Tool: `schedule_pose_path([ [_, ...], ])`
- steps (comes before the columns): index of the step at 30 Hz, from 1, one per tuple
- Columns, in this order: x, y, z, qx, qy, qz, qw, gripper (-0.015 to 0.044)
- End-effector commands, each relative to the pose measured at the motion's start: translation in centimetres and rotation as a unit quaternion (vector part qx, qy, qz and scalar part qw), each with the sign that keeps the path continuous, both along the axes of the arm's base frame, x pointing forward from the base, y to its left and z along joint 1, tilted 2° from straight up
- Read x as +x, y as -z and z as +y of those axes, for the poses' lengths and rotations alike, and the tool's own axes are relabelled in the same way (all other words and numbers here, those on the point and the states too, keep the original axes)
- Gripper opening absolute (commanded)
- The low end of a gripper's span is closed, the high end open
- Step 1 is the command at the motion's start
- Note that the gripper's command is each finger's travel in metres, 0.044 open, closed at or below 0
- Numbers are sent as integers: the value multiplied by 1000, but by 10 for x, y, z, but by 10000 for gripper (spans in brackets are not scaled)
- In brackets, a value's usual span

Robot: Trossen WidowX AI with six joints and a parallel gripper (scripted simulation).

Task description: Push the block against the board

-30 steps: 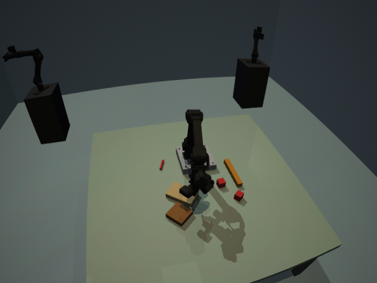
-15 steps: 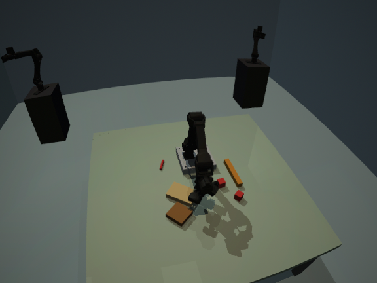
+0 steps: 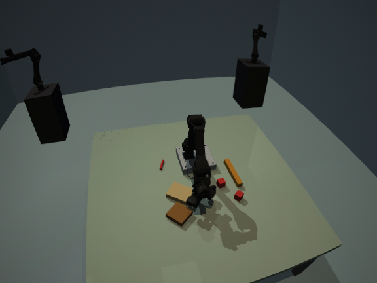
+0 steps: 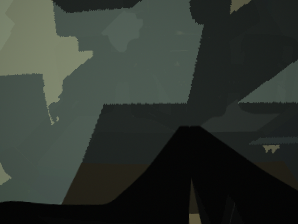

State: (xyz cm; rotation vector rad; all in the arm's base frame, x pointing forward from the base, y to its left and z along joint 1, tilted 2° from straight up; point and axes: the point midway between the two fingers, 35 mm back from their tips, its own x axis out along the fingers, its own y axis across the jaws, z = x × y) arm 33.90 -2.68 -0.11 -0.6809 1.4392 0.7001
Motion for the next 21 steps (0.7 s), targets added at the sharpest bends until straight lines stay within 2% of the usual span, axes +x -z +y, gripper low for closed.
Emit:
schedule_pose_path([
  [1, -3, 0, -4, 2, -1, -2, 1000, 0],
  [21, -22, 1, -28, 1, -1, -1, 1000, 0],
])
